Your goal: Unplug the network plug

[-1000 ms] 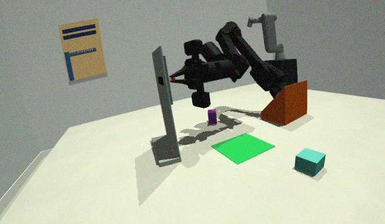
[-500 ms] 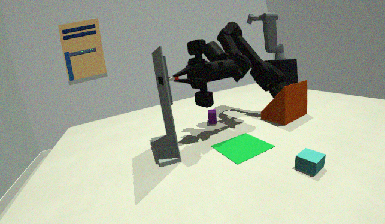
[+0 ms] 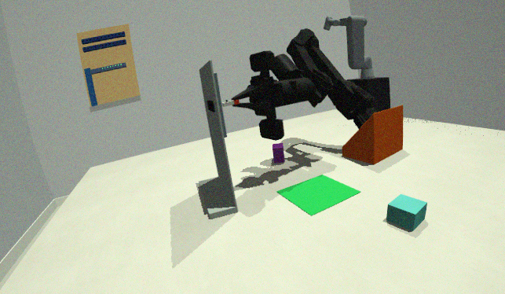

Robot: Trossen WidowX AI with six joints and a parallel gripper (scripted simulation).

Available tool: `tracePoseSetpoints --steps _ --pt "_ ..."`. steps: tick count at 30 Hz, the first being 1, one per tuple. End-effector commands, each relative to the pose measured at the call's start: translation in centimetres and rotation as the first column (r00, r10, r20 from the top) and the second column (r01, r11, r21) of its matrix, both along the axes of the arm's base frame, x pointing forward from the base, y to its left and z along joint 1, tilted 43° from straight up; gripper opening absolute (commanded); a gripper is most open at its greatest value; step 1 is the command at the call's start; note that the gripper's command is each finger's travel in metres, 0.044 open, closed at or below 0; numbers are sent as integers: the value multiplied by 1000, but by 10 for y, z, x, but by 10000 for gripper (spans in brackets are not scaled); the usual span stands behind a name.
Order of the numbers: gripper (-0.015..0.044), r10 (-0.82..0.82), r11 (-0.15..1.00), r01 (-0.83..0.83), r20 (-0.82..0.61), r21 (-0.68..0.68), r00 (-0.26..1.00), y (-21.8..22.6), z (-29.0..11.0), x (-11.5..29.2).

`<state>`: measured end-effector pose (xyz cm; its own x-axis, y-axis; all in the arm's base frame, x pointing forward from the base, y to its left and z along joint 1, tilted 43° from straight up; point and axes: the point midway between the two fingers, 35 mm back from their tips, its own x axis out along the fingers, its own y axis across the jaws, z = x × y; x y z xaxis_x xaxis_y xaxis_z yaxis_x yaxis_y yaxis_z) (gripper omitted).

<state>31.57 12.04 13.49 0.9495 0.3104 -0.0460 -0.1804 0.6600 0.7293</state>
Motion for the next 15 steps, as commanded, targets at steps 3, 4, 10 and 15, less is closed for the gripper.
tracePoseSetpoints --steps 3,4,10,15 --pt "0 -2 1000 2 -1 4 1000 -1 -1 -6" --pt "0 -2 1000 2 -1 4 1000 -1 -1 -6" --pt "0 -2 1000 2 -1 4 1000 -1 -2 -10" --pt "0 -2 1000 2 -1 4 1000 -1 -3 -13"
